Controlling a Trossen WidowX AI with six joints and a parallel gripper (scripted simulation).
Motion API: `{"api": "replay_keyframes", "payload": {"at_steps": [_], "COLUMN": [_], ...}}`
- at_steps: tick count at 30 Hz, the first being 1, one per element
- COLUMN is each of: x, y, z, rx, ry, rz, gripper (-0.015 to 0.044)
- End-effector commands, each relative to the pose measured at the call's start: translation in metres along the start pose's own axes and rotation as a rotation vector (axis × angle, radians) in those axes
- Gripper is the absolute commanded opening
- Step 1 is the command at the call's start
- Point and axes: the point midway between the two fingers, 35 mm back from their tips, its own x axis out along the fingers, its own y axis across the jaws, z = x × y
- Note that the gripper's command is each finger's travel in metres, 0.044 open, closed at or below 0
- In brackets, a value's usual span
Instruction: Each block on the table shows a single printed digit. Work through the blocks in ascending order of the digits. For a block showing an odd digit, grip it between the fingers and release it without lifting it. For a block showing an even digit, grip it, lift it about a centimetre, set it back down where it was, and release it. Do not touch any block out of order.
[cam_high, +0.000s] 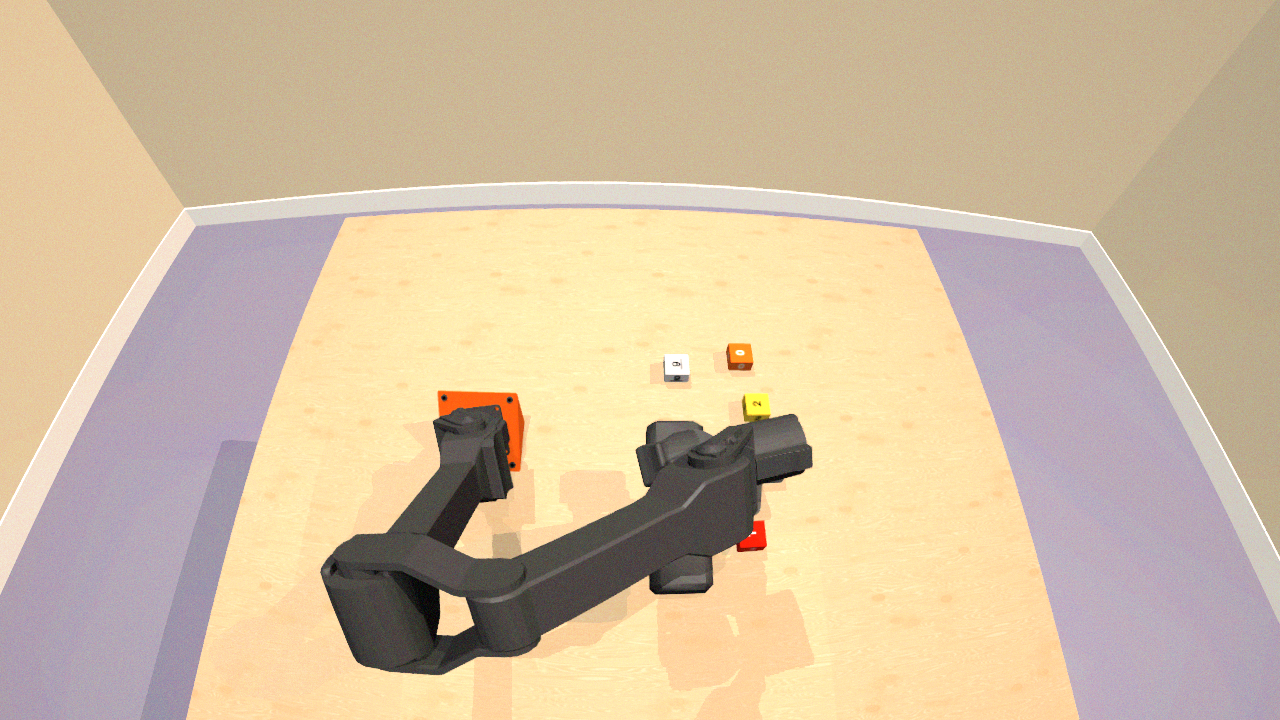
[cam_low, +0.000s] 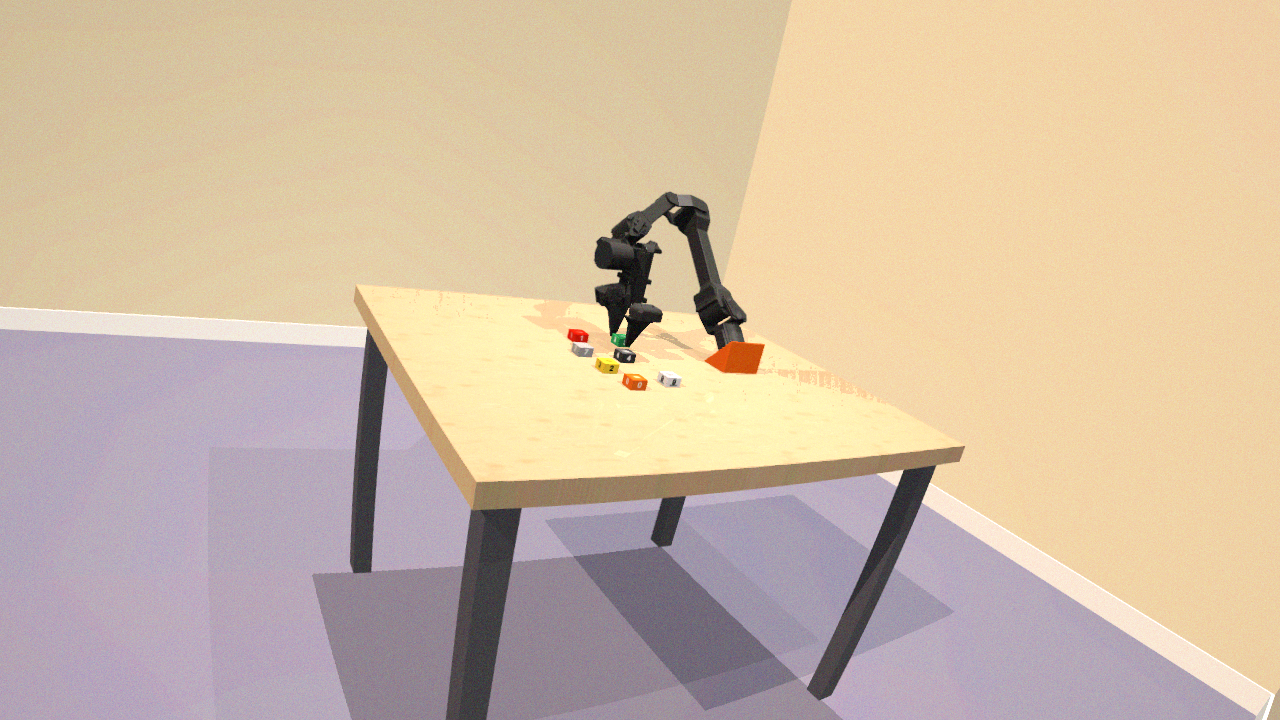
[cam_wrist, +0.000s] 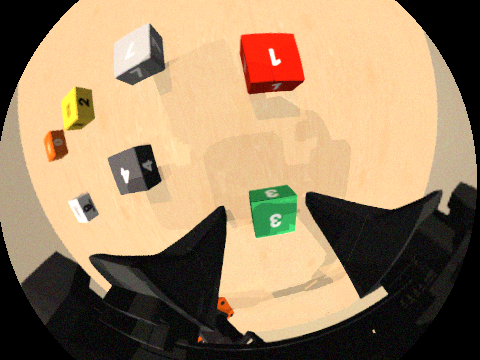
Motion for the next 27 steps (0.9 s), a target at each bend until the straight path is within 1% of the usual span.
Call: {"api": "replay_keyframes", "payload": {"at_steps": [1,2,27], "x": [0.0003,0.0003,0.0003], "y": [-0.0008,-0.0008,-0.0008], "z": [0.0002,0.0002,0.0002], "rx": [-0.004,-0.004,-0.004], "ry": [-0.002,-0.002,-0.002], "rz": [-0.004,-0.004,-0.004], "gripper": [0.0138,0.0120,0.0120]}}
